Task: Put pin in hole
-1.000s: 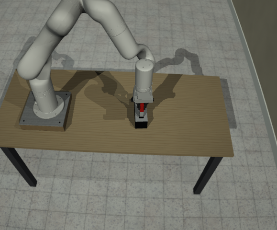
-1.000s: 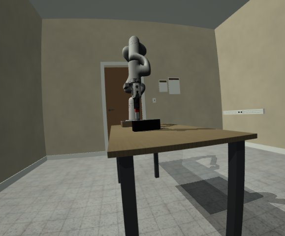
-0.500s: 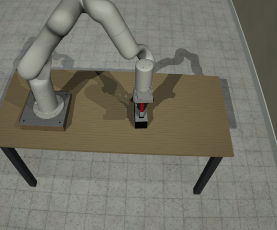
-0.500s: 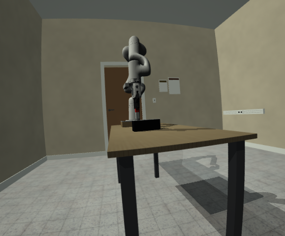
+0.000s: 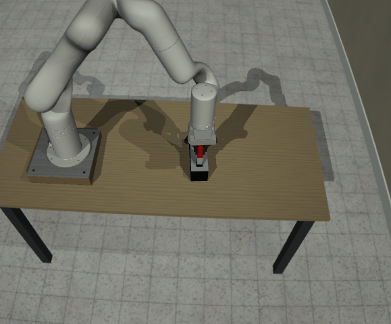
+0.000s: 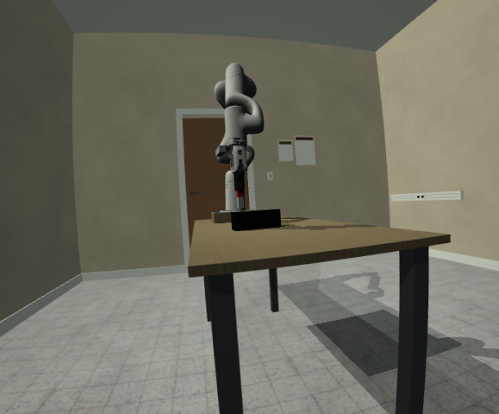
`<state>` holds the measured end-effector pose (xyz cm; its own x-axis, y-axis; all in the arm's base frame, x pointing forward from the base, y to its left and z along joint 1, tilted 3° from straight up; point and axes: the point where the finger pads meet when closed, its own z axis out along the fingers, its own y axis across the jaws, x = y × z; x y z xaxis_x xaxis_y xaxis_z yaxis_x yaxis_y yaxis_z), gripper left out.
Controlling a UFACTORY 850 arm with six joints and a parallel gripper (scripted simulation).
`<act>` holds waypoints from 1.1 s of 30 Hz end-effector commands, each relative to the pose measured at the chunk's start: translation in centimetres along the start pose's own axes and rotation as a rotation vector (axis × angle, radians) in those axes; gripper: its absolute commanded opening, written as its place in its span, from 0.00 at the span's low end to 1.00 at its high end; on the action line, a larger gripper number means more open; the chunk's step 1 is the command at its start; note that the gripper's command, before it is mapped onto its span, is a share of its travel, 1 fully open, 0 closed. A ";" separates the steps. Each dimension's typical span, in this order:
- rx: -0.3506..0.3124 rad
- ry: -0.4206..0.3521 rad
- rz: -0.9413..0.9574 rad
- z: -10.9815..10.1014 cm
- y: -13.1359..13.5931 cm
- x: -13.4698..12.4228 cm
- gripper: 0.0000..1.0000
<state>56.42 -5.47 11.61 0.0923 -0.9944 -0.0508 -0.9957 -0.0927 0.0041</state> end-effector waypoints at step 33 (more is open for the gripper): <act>0.002 0.000 0.000 0.3 -0.1 0.0 0.00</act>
<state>56.42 -5.45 11.22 0.0922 -0.9944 -0.0508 -0.9957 -0.0926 0.0041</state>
